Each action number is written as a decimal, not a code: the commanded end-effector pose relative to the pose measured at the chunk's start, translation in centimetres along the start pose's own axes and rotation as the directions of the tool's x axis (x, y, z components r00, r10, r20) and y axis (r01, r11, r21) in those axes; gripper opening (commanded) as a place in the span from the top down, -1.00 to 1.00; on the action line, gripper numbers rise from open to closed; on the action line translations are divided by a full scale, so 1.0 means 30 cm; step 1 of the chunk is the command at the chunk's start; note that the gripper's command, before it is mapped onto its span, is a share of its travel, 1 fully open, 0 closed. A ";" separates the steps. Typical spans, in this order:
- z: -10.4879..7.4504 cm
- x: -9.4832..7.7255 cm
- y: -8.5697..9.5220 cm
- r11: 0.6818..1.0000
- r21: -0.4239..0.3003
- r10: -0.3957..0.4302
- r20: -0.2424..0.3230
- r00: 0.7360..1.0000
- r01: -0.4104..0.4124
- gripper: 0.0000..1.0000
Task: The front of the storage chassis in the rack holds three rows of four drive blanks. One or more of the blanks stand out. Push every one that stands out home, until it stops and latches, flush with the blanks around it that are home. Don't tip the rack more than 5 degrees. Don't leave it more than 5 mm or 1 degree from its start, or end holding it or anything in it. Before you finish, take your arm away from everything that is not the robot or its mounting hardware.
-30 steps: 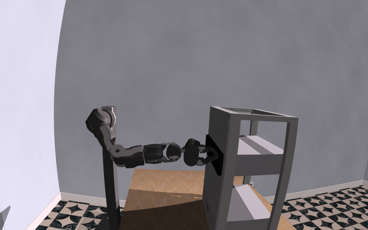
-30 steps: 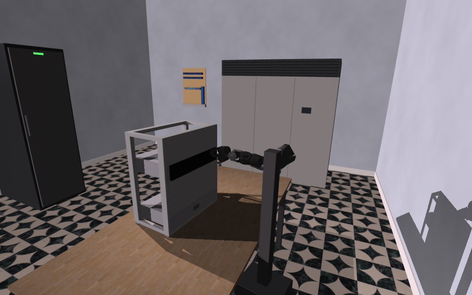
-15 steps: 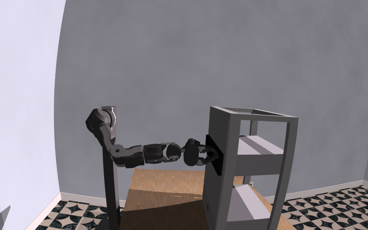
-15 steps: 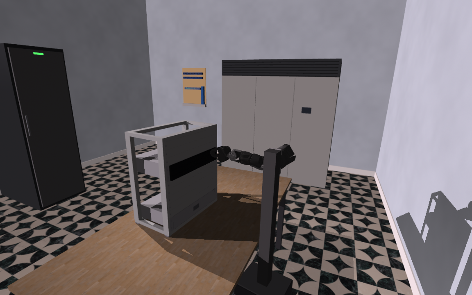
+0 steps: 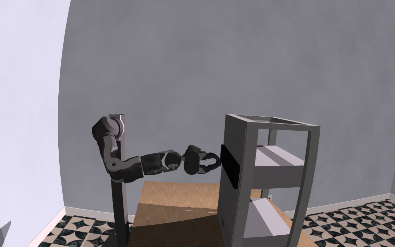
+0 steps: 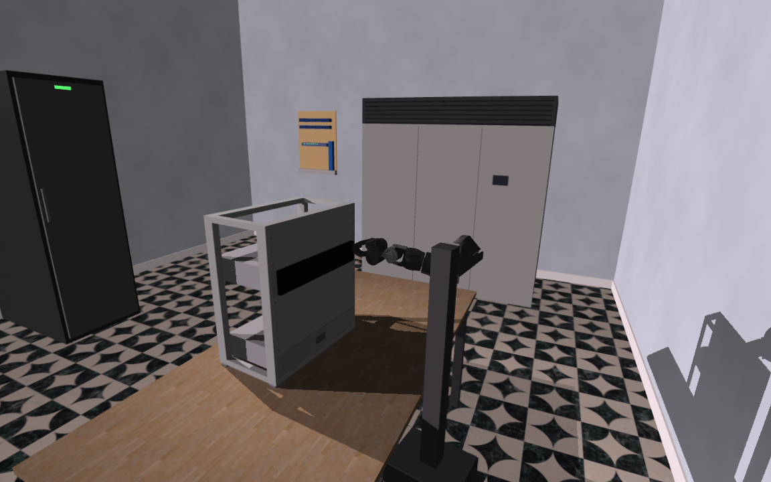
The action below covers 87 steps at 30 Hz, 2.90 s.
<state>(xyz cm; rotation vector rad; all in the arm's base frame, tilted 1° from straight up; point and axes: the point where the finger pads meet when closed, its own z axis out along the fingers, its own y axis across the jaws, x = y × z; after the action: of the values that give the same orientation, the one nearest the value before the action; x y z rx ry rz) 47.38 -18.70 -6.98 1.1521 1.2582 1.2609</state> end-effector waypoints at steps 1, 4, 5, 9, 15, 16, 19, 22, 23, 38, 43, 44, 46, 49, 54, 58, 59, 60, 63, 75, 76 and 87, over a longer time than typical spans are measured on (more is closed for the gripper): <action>-0.019 0.000 0.000 1.000 0.005 0.009 0.005 1.000 -0.009 1.00; -0.078 0.000 0.002 1.000 0.005 0.009 0.005 1.000 -0.009 1.00; -0.095 0.000 0.003 1.000 0.005 0.009 0.006 1.000 -0.009 1.00; -0.152 0.001 0.004 1.000 0.004 0.009 0.006 1.000 -0.009 1.00; -0.188 0.001 0.005 1.000 0.005 0.009 0.006 1.000 -0.009 1.00; -0.188 0.001 0.005 1.000 0.005 0.009 0.006 1.000 -0.009 1.00; -0.189 0.000 0.004 1.000 0.006 0.009 0.007 1.000 -0.009 1.00; -0.189 0.000 0.004 1.000 0.006 0.009 0.007 1.000 -0.009 1.00; -0.190 0.000 0.004 1.000 0.006 0.009 0.007 1.000 -0.009 1.00; -0.234 0.000 0.003 1.000 0.004 0.008 0.006 1.000 -0.008 1.00; -0.275 -0.001 0.000 1.000 0.004 0.008 0.006 1.000 -0.008 1.00; -0.285 -0.001 -0.001 1.000 0.004 0.008 0.006 1.000 -0.008 1.00; -0.305 -0.002 -0.002 1.000 0.004 0.008 0.006 1.000 -0.008 1.00; -0.338 -0.003 -0.005 1.000 0.004 0.008 0.006 1.000 -0.008 1.00; -0.372 -0.004 -0.007 1.000 0.004 0.008 0.006 1.000 -0.008 1.00; -0.419 -0.005 -0.010 1.000 0.004 0.008 0.006 1.000 -0.008 1.00; -0.430 -0.005 -0.011 1.000 0.003 0.008 0.006 1.000 -0.008 1.00; -0.442 -0.006 -0.012 1.000 0.003 0.008 0.006 1.000 -0.008 1.00; -0.475 -0.007 -0.014 1.000 0.003 0.008 0.007 1.000 -0.008 1.00; -0.577 -0.010 -0.018 1.000 -0.001 0.007 0.007 1.000 -0.007 1.00; -0.586 -0.010 -0.019 1.000 0.000 0.006 0.007 1.000 -0.006 1.00; -0.656 -0.011 -0.026 1.000 0.001 0.007 0.006 1.000 -0.007 1.00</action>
<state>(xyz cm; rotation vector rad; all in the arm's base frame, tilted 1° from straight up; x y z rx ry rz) 27.83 -20.64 -8.38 1.1783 1.2548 1.2511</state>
